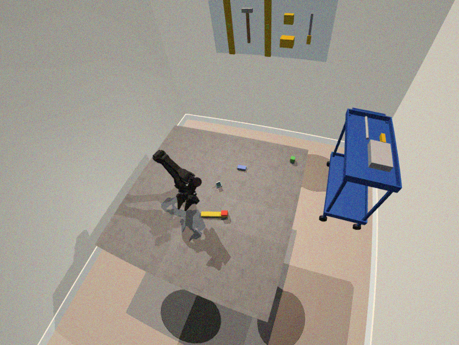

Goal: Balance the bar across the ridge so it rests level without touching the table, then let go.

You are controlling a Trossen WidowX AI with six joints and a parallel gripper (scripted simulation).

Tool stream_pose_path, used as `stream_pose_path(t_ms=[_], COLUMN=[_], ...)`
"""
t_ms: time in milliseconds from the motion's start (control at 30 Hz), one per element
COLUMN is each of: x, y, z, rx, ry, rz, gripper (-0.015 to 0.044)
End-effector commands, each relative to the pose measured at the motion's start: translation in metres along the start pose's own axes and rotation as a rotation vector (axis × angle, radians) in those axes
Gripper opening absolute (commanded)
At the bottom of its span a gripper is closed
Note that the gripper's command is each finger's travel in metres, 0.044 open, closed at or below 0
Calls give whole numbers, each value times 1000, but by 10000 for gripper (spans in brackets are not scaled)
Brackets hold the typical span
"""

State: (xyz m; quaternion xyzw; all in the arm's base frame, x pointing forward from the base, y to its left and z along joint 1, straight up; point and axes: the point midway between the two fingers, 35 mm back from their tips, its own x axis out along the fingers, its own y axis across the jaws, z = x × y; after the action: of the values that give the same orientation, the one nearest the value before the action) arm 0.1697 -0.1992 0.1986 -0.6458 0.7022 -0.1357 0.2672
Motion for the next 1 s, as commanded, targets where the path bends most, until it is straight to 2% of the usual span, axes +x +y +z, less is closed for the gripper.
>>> stream_pose_path(t_ms=[0, 67, 100, 967], x=[0, 0, 1, 3], y=[0, -2, -3, -32], z=[0, 2, 3, 32], rx=[4, 36, 61, 698], ry=[-1, -12, -21, -223], rz=[0, -1, 0, 103], gripper=[374, 321, 315, 315])
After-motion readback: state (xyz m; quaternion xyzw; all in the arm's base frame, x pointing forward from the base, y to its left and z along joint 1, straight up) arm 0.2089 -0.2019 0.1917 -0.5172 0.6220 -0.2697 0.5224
